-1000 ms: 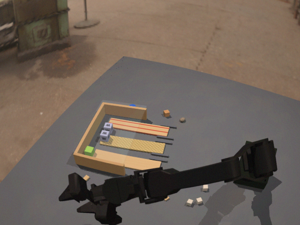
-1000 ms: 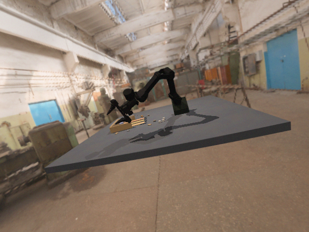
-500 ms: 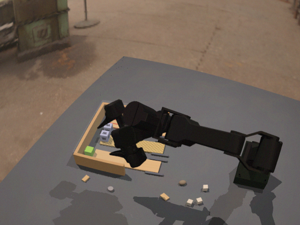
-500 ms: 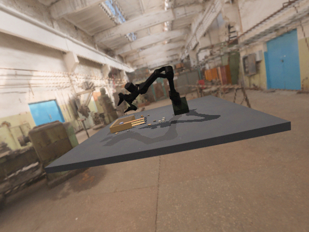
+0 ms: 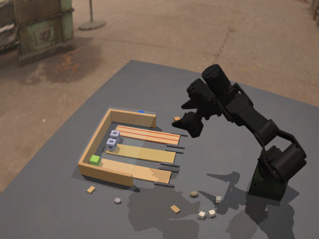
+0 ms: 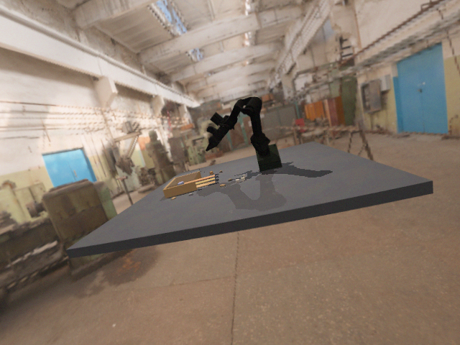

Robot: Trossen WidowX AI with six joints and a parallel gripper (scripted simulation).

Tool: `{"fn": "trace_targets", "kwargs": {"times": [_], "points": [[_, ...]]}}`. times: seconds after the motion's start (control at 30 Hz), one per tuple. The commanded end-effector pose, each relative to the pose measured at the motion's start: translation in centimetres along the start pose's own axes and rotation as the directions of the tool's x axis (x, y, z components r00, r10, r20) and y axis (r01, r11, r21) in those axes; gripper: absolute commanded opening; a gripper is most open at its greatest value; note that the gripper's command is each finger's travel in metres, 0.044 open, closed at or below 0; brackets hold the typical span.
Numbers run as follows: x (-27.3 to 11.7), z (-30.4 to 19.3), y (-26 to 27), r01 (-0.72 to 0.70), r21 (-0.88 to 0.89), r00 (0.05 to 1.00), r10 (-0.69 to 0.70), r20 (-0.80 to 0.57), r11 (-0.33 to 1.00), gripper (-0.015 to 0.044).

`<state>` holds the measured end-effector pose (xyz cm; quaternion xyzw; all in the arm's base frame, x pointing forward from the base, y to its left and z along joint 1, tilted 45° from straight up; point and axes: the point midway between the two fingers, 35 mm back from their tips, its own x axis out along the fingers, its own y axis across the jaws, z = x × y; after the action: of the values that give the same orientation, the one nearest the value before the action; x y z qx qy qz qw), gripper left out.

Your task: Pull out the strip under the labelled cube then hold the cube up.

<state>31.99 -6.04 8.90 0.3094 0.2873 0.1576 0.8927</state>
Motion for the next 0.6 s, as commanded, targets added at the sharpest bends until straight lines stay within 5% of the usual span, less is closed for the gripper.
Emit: {"fn": "trace_targets", "kwargs": {"times": [0.0, 0.37, 0.57], "points": [[-0.6, -0.8, -0.2, -0.015, 0.082, 1.0, 0.015, 0.0, 0.996, 0.04], [-0.6, -0.8, -0.2, -0.015, 0.082, 1.0, 0.015, 0.0, 0.996, 0.04], [2.4, -0.3, -1.2, 0.0, 0.058, 0.986, 0.009, -0.169, 0.998, 0.0243]]}}
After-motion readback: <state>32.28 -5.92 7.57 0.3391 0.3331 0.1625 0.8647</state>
